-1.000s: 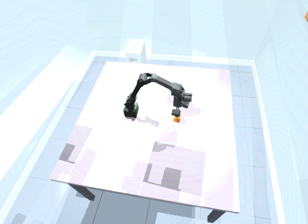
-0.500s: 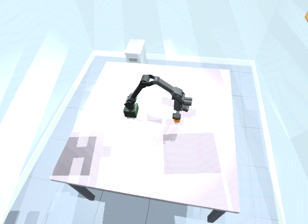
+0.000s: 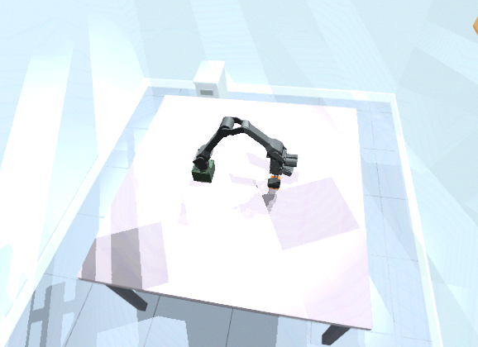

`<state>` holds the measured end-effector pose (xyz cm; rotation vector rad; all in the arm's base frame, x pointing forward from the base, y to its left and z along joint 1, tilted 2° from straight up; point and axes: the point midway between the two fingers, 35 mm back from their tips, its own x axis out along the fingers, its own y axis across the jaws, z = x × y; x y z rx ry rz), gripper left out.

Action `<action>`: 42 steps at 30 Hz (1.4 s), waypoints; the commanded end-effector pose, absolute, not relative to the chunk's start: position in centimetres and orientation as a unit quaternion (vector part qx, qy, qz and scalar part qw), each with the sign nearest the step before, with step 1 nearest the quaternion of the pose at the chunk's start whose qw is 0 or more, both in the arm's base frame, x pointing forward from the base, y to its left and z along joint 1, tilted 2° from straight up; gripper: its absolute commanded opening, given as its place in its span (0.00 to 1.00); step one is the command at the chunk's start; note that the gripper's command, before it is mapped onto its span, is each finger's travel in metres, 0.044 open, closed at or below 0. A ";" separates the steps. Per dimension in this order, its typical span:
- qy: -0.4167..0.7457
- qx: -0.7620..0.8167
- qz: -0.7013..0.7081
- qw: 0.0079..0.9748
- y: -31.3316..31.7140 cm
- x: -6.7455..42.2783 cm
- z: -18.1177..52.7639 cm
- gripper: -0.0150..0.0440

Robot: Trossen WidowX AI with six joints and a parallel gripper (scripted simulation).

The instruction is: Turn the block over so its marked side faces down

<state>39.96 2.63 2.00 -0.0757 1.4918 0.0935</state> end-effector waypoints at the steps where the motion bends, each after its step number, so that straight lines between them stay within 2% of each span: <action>1: 0.680 -0.033 0.045 0.731 2.7 39.8 1.3 1.00; 5: 0.680 -0.033 0.045 0.731 2.7 39.8 0.9 1.00; 12: 0.680 -0.033 0.045 0.731 2.7 39.8 0.9 0.69; 32: 0.680 -0.033 0.045 0.731 2.7 39.8 0.9 0.46; 37: 0.680 -0.033 0.045 0.731 2.7 39.6 3.7 0.25; 42: 0.680 -0.033 0.045 0.731 2.7 39.6 3.9 0.25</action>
